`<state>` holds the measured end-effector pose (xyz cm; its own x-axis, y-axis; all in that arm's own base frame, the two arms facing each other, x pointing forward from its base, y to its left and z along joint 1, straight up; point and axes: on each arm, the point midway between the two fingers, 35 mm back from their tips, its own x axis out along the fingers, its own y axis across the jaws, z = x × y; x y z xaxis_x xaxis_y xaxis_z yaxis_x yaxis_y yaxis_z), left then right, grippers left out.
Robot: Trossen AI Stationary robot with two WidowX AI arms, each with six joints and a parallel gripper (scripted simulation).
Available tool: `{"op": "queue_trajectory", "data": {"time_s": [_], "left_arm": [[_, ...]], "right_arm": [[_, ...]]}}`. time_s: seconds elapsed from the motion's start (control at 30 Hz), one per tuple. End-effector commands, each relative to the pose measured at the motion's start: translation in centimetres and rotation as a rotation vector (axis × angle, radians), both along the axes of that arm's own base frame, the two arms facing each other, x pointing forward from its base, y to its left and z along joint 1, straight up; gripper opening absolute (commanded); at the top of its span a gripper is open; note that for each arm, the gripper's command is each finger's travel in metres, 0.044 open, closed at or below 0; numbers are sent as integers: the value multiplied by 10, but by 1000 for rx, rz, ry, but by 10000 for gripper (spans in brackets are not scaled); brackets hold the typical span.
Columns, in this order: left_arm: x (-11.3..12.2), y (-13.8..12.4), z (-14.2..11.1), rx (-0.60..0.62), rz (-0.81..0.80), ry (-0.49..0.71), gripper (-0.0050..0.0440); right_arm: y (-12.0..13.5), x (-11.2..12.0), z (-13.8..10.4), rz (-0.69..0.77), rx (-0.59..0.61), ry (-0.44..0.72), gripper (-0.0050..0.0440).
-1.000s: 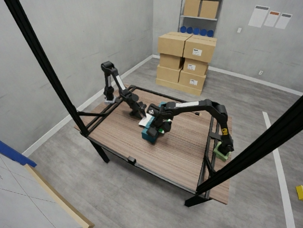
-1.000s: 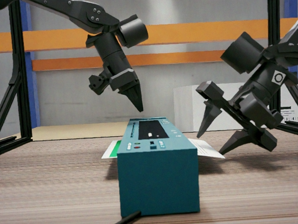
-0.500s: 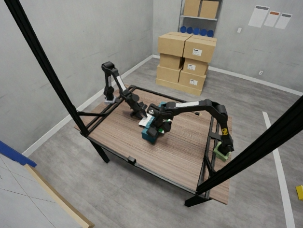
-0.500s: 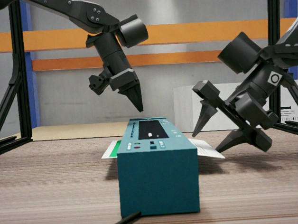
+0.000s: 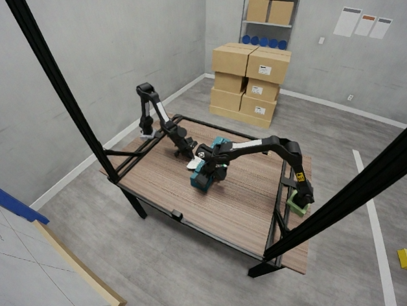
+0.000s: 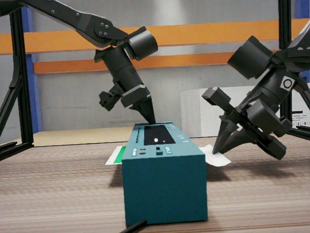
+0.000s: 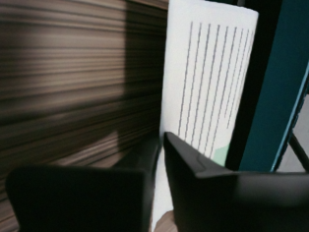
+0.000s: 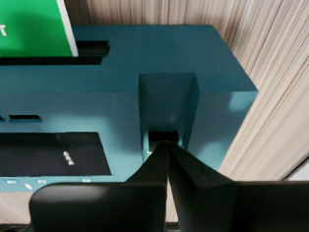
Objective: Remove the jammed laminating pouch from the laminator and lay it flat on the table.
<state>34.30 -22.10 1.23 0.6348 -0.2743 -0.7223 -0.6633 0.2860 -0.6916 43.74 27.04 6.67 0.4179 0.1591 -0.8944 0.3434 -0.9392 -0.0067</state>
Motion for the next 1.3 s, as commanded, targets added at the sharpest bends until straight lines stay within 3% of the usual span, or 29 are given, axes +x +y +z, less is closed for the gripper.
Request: {"op": "queue_trajectory", "data": {"time_s": [0.0,0.8,0.87,1.27], "left_arm": [[9,-5,15,-27,5,-41,-50],[7,-4,13,-23,3,-36,-50],[-6,2,26,-22,2,-39,-50],[-7,2,27,-22,2,-40,-50]], "right_arm": [[1,4,-8,3,3,-5,-50],[1,4,-8,3,3,-5,-50],[1,4,-8,3,3,-5,-50],[1,4,-8,3,3,-5,-50]]}}
